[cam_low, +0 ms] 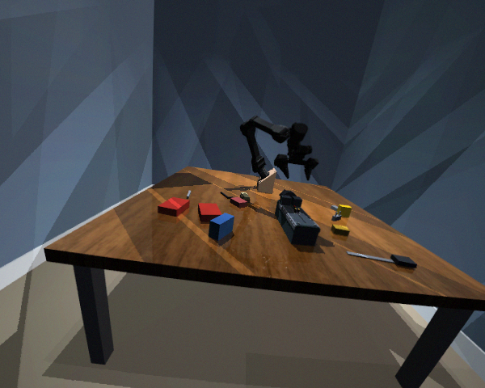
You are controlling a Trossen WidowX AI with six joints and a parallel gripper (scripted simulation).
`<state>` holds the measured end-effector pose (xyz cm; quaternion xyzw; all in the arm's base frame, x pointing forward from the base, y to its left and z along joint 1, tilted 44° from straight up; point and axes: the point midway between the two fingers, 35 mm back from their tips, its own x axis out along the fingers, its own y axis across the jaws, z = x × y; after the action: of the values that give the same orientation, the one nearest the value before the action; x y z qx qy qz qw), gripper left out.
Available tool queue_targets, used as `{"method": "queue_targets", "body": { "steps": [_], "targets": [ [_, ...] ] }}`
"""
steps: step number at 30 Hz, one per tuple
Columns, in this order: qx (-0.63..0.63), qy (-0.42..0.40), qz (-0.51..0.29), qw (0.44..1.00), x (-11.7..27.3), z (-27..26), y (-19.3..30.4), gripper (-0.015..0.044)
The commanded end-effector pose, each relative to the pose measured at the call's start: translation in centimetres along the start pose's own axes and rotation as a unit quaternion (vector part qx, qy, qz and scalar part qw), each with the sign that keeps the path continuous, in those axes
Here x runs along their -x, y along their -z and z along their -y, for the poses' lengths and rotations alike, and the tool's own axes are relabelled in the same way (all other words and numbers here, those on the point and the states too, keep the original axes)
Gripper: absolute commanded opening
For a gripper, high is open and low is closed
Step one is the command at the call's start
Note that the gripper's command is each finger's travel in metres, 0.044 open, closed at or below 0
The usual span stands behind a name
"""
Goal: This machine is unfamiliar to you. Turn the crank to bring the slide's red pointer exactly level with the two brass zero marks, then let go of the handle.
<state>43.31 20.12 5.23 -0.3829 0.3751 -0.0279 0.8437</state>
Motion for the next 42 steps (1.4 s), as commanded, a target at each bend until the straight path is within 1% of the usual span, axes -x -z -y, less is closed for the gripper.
{"method": "queue_targets", "body": {
  "steps": [1, 7, 15, 35, 42],
  "targets": [
    [0.010, -0.005, -0.001, 1.000, -1.2, 0.7, -1.4, 0.0440],
    [0.015, -0.007, 0.000, 1.000, -2.2, 1.3, -1.9, 0.0440],
    [0.015, -0.006, 0.000, 1.000, -6.2, 1.4, 1.6, 0.0440],
    [0.015, -0.006, 0.000, 1.000, -6.1, 1.4, 1.5, 0.0440],
    [0.012, -0.005, 0.000, 1.000, -2.7, 1.4, -1.6, 0.0440]
  ]
}}
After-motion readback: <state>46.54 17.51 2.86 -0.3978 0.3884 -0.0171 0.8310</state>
